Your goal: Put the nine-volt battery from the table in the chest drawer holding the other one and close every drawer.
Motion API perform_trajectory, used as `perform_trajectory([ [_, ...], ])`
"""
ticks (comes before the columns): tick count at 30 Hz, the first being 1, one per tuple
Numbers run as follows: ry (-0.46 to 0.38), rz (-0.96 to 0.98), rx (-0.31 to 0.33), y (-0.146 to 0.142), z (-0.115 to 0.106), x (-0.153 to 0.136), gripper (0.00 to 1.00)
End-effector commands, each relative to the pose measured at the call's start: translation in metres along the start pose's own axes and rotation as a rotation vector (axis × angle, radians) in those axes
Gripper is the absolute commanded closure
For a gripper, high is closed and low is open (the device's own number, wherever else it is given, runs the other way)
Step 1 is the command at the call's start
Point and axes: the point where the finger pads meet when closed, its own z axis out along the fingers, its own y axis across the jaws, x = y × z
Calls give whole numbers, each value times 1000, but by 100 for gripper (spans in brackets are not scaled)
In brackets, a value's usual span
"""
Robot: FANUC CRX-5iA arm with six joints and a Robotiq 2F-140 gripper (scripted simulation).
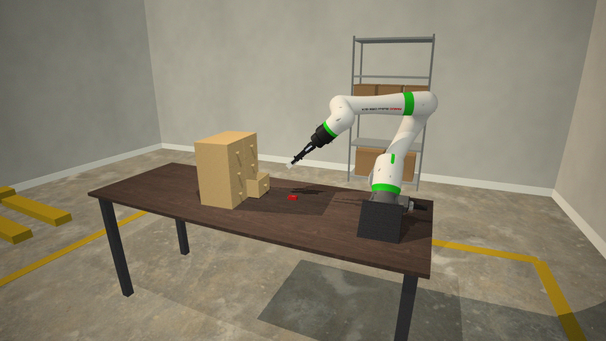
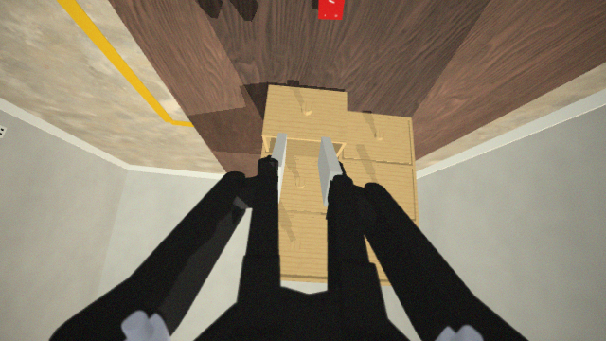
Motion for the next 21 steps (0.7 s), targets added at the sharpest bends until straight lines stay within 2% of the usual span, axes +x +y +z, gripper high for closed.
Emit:
perform_trajectory([
  [1, 192, -11, -10, 5, -23, 5, 80],
  [13, 602, -13, -8, 5, -71, 4, 80],
  [15, 602, -13, -8, 5, -71, 4, 80],
  [21, 734, -14, -7, 5, -86, 3, 80],
])
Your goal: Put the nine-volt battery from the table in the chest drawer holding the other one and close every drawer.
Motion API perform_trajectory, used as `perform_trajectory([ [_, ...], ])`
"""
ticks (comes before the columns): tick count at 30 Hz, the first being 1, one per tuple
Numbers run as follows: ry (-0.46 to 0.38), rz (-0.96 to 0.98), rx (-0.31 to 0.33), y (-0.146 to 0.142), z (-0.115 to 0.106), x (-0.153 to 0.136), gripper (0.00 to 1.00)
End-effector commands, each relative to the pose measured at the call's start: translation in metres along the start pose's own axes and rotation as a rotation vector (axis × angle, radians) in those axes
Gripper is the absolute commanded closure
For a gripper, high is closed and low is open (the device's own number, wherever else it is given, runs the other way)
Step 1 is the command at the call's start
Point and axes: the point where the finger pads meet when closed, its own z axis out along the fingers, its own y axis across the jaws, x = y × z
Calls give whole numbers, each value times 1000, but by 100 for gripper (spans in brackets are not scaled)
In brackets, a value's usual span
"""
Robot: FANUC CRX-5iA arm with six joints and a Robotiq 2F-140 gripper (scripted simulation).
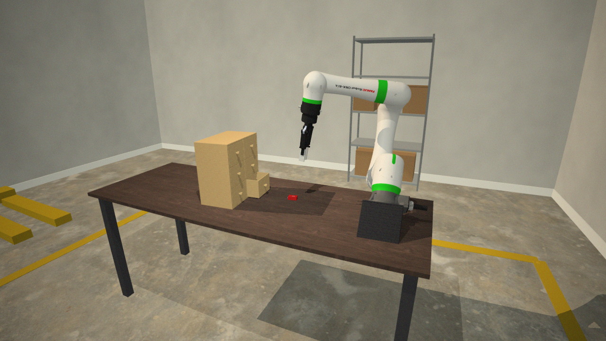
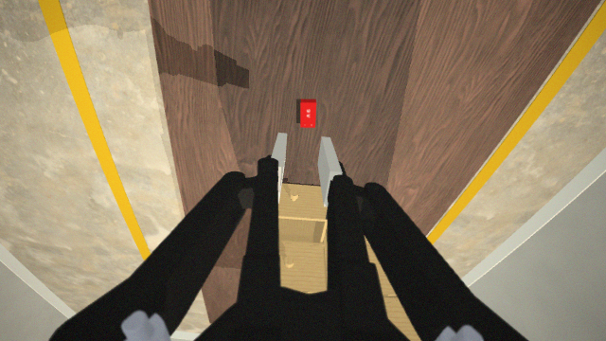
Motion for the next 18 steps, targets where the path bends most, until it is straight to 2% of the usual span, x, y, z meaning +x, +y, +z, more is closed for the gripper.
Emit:
perform_trajectory([
  [1, 99, -2, 0, 1, -10, 7, 80],
  [7, 155, -2, 0, 1, -15, 11, 80],
  [18, 164, -2, 0, 1, -16, 11, 80],
])
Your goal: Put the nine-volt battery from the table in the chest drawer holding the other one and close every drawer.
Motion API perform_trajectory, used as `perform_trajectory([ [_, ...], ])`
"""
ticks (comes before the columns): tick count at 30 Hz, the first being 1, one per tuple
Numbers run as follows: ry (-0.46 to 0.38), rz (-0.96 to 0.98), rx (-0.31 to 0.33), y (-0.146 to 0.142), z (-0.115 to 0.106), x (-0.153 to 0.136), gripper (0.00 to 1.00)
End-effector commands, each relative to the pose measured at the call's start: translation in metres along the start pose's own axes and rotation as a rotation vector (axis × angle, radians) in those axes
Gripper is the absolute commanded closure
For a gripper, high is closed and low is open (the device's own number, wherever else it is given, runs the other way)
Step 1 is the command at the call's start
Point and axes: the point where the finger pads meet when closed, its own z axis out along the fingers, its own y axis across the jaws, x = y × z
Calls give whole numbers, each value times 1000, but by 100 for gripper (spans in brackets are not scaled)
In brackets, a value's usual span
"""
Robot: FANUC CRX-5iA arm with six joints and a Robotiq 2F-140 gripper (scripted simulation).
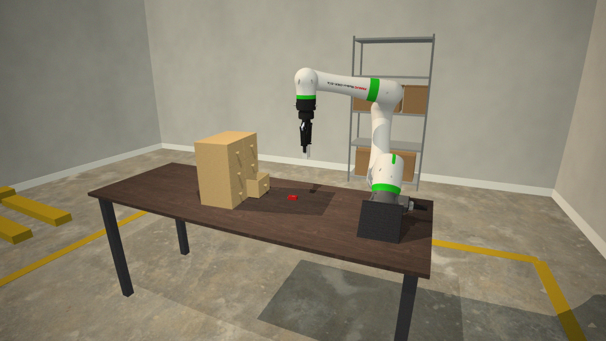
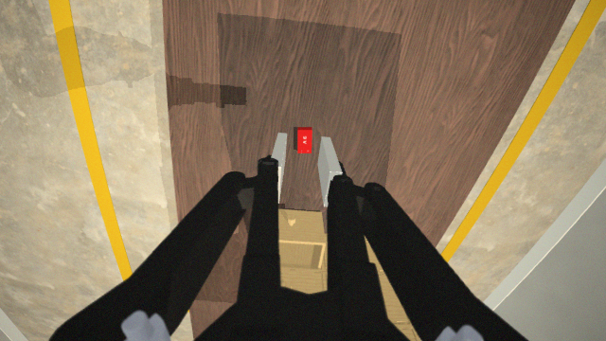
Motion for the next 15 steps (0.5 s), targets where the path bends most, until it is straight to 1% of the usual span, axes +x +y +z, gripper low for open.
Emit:
perform_trajectory([
  [1, 0, 0, 0, 0, 0, 0, 80],
  [6, 0, 0, 0, 0, 0, 0, 80],
  [7, 0, 0, 0, 0, 0, 0, 0],
  [15, 0, 0, 0, 0, 0, 0, 0],
])
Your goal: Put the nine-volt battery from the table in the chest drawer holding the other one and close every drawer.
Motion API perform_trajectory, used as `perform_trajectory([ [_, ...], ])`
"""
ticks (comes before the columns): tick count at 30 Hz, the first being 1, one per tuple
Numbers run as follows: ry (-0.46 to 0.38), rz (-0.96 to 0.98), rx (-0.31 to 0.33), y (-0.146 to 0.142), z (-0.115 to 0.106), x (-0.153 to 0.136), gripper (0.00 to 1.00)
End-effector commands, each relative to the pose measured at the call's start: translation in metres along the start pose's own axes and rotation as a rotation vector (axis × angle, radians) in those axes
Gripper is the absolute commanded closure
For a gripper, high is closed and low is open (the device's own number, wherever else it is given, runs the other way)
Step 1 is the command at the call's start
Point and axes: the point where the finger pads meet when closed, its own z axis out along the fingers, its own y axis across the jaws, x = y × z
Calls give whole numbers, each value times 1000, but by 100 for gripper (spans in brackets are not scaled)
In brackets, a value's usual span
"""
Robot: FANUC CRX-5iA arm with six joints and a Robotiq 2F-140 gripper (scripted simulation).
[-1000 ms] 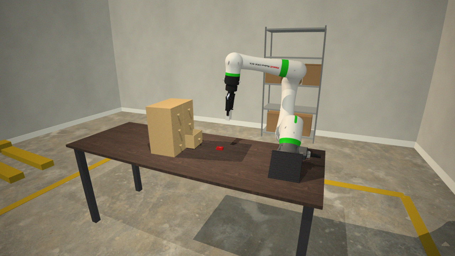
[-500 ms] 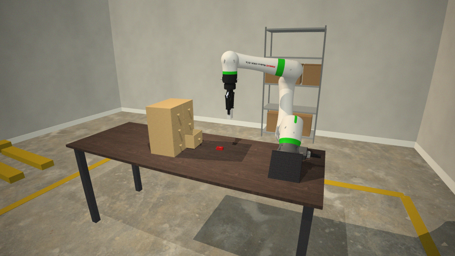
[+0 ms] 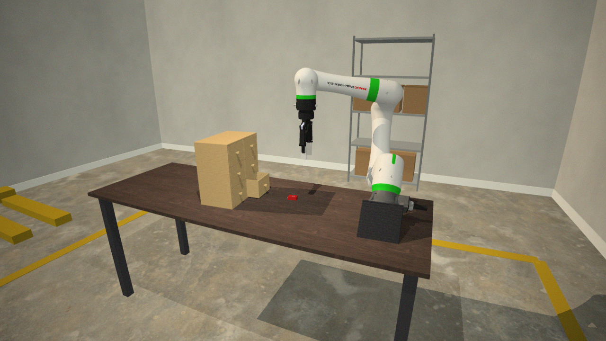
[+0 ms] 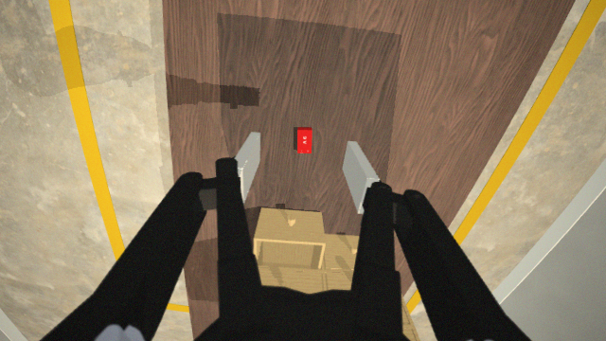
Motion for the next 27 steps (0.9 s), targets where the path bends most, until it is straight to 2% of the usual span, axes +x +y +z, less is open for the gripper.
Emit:
perform_trajectory([
  [1, 0, 0, 0, 0, 0, 0, 0],
  [16, 0, 0, 0, 0, -3, 0, 0],
  [27, 0, 0, 0, 0, -63, 0, 0],
])
